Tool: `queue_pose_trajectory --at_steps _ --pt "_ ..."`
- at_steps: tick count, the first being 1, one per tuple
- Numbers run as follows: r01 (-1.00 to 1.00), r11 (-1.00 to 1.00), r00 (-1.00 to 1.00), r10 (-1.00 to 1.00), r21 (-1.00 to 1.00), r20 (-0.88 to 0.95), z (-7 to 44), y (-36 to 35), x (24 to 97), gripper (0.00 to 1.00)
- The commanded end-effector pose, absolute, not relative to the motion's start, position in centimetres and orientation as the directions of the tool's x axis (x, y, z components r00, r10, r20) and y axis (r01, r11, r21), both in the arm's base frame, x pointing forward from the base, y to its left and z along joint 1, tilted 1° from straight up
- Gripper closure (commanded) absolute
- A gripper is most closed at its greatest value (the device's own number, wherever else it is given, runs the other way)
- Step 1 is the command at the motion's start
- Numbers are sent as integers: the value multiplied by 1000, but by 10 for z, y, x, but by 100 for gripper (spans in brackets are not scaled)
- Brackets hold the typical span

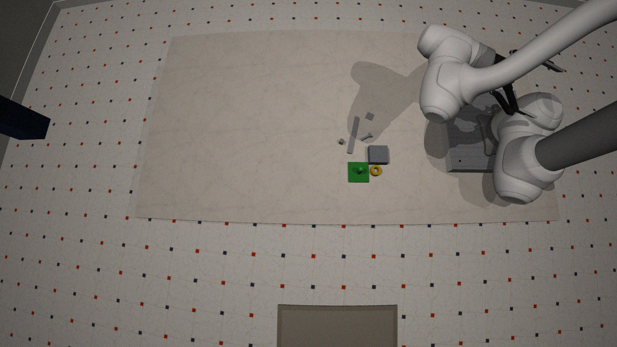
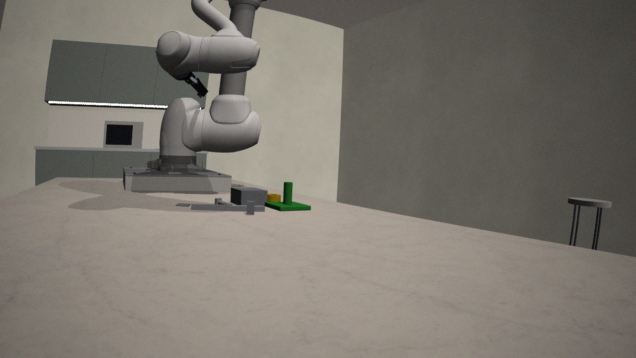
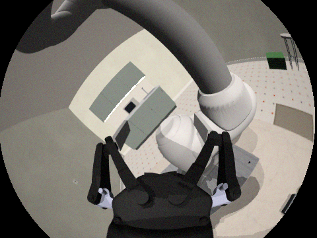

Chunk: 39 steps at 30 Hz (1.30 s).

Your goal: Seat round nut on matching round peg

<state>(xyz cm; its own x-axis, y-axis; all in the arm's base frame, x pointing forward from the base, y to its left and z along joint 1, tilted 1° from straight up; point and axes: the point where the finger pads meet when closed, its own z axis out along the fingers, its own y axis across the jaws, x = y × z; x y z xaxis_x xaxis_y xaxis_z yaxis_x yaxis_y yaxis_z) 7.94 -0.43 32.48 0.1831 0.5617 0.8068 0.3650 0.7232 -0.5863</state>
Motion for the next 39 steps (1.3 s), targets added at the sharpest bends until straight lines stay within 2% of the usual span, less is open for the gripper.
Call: queue_pose_trajectory --at_steps 1,17,18,25,34,39 --pt "365 723 183 562 -586 807 325 -4 79 0" --pt "365 723 183 562 -586 807 325 -4 79 0" --pt "365 723 183 562 -586 807 325 -4 79 60" --pt "376 739 146 548 -558 824 318 -5 82 60" --pt "401 811 -25 475 -426 880 286 -8 99 60" --pt "372 895 -245 351 -247 904 246 -12 126 60"
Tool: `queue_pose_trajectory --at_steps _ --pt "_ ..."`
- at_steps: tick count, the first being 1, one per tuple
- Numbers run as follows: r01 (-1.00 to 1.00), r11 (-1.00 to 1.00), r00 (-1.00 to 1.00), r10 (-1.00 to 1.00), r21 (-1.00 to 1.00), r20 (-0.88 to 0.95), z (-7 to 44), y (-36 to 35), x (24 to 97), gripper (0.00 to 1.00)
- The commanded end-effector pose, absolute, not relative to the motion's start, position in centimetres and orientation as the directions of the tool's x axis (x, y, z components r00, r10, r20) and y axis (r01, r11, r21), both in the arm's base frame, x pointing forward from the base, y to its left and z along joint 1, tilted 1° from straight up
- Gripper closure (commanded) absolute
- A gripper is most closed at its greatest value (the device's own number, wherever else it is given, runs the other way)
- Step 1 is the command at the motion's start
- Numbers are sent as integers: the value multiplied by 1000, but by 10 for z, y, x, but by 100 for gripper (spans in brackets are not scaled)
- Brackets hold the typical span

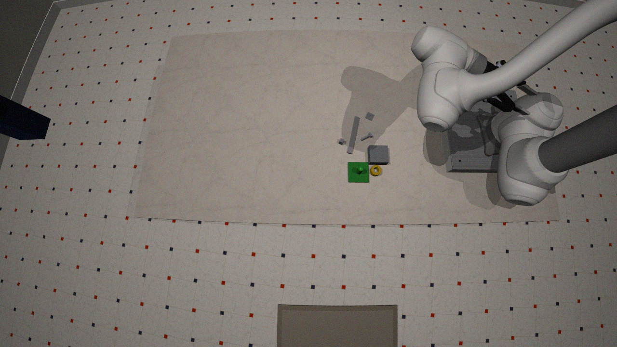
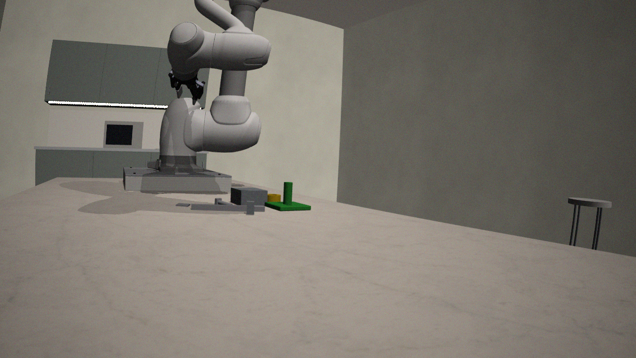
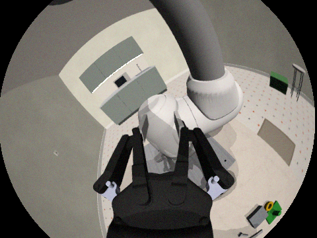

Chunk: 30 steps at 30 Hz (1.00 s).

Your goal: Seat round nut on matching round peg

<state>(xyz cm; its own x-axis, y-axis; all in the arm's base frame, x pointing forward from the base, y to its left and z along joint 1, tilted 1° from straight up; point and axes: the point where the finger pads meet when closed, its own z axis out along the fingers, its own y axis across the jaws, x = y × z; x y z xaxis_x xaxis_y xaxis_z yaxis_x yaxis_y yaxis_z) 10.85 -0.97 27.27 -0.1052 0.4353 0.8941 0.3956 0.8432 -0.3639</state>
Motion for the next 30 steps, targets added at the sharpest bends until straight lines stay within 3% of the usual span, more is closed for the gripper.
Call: queue_pose_trajectory --at_steps 1,8,12,13,16,27,29,30 --pt "354 913 -297 316 -204 901 237 -13 133 60" --pt "142 989 -582 42 51 812 172 -13 205 60" --pt "59 993 -637 -44 106 770 158 -11 228 60" --pt "-64 982 -701 -172 179 693 142 -8 252 60" --pt "-188 957 -728 -287 221 623 124 0 291 60" --pt "-703 670 -606 -740 238 293 88 54 435 60" --pt "-703 670 -606 -740 238 293 88 54 435 60" --pt "-808 553 -516 -831 203 210 80 71 472 60"
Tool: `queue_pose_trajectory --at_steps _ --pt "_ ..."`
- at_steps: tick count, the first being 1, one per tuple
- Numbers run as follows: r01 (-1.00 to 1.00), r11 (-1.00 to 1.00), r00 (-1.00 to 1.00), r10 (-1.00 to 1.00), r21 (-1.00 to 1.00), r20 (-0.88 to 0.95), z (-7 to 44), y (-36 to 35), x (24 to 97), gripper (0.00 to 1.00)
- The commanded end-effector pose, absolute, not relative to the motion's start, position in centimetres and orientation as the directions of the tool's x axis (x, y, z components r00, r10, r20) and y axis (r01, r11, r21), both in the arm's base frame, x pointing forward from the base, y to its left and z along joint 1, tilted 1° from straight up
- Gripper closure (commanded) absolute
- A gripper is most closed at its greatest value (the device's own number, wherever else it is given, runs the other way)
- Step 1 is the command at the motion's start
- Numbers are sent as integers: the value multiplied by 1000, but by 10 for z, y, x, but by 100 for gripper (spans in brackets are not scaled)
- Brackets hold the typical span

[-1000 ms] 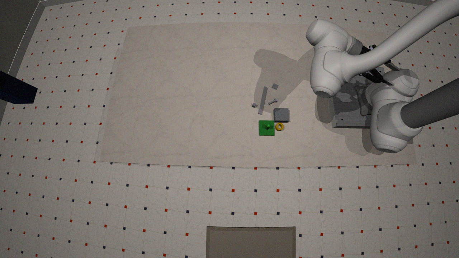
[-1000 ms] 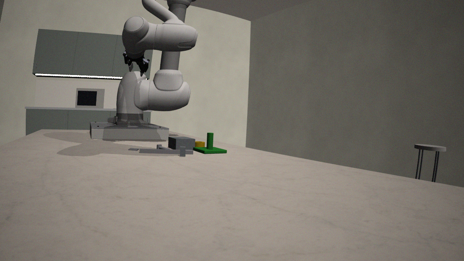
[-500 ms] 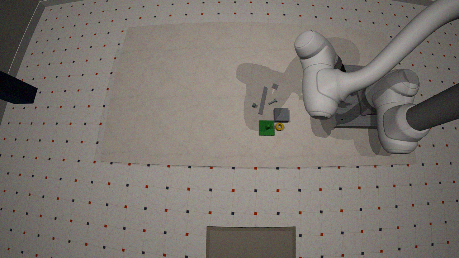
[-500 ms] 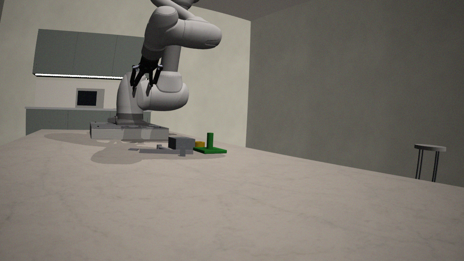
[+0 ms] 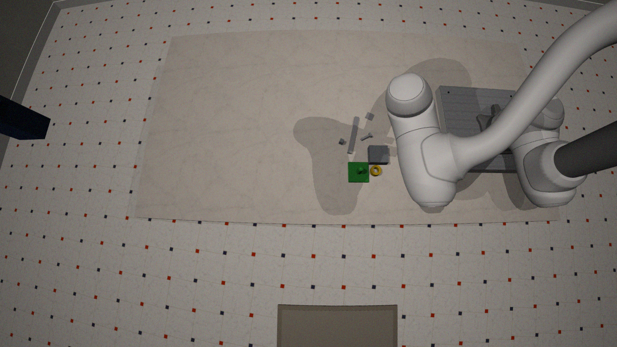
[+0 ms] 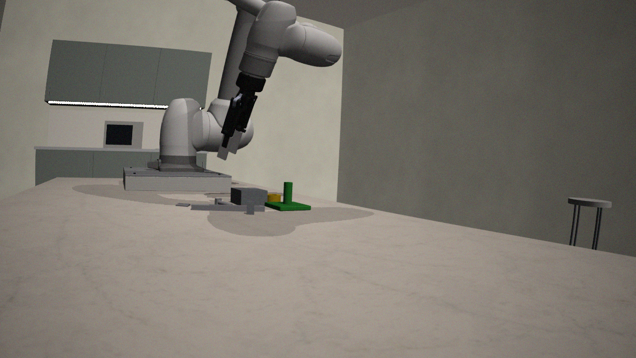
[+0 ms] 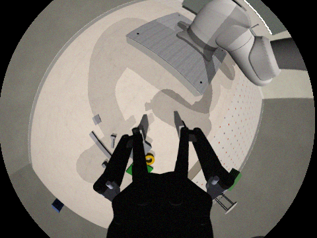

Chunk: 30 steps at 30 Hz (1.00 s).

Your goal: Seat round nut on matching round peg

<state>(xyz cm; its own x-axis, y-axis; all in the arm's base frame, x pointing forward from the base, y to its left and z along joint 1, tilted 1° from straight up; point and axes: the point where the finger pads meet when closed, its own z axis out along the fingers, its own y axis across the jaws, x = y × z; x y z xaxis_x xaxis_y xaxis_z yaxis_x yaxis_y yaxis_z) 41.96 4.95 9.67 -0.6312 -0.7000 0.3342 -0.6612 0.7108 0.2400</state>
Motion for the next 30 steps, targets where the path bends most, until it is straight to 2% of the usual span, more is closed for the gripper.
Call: queue_pose_trajectory --at_steps 1,11,30 --pt "-833 520 -488 -851 190 192 80 77 482 60" --pt "-997 75 -76 -997 -20 15 82 118 541 60" --pt "-998 56 -57 -998 -31 12 81 121 546 60"
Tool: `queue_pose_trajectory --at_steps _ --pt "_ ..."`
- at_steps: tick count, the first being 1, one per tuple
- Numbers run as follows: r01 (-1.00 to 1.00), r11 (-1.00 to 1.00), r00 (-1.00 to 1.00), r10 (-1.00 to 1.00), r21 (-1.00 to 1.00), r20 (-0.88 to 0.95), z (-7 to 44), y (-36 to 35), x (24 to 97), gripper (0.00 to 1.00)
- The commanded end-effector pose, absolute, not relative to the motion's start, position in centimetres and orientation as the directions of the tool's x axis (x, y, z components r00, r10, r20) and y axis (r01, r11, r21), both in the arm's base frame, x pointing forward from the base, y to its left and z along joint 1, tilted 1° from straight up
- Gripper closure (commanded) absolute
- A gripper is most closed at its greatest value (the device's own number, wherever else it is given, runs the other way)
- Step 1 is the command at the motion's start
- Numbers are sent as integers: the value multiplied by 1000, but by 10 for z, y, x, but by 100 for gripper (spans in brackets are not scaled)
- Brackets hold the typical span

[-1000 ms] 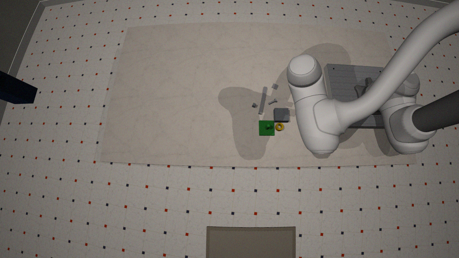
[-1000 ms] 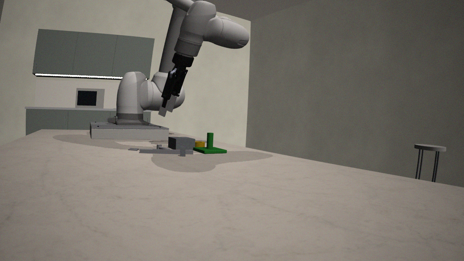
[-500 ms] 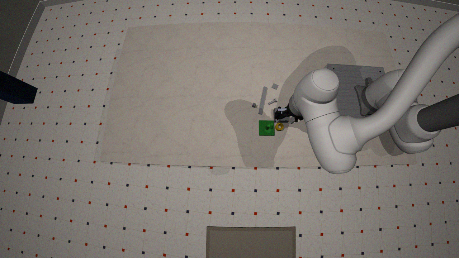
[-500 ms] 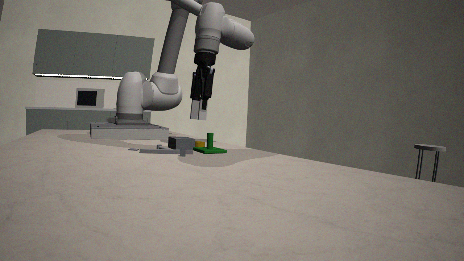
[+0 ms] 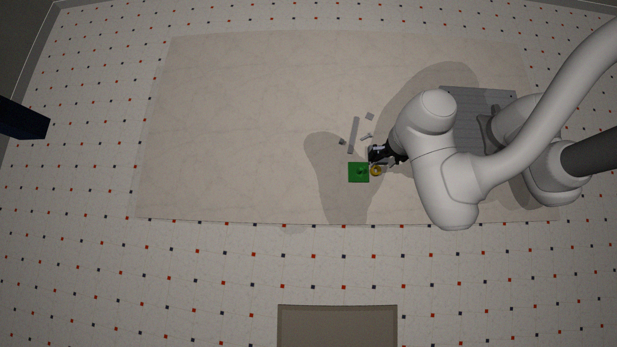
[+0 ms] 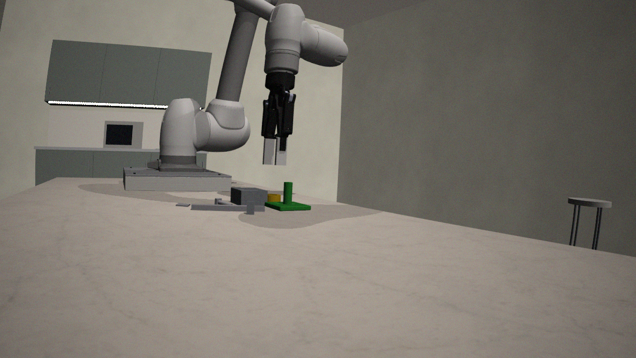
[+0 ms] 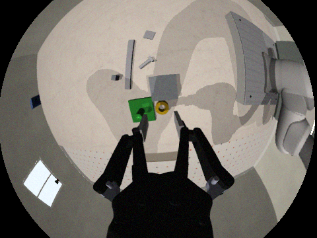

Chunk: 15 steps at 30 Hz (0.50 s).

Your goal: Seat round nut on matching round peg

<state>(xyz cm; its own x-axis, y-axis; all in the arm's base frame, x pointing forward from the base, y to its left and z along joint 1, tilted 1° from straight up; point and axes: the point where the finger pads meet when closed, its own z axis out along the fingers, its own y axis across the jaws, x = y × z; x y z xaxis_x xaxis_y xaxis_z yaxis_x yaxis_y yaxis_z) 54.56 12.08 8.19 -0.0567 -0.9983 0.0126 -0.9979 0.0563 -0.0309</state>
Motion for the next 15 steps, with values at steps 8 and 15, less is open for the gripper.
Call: queue_pose_trajectory --at_steps 8,15 --pt "-998 55 -55 -998 -29 10 66 121 546 60" --pt "-998 53 -53 -999 -23 6 30 122 546 60"
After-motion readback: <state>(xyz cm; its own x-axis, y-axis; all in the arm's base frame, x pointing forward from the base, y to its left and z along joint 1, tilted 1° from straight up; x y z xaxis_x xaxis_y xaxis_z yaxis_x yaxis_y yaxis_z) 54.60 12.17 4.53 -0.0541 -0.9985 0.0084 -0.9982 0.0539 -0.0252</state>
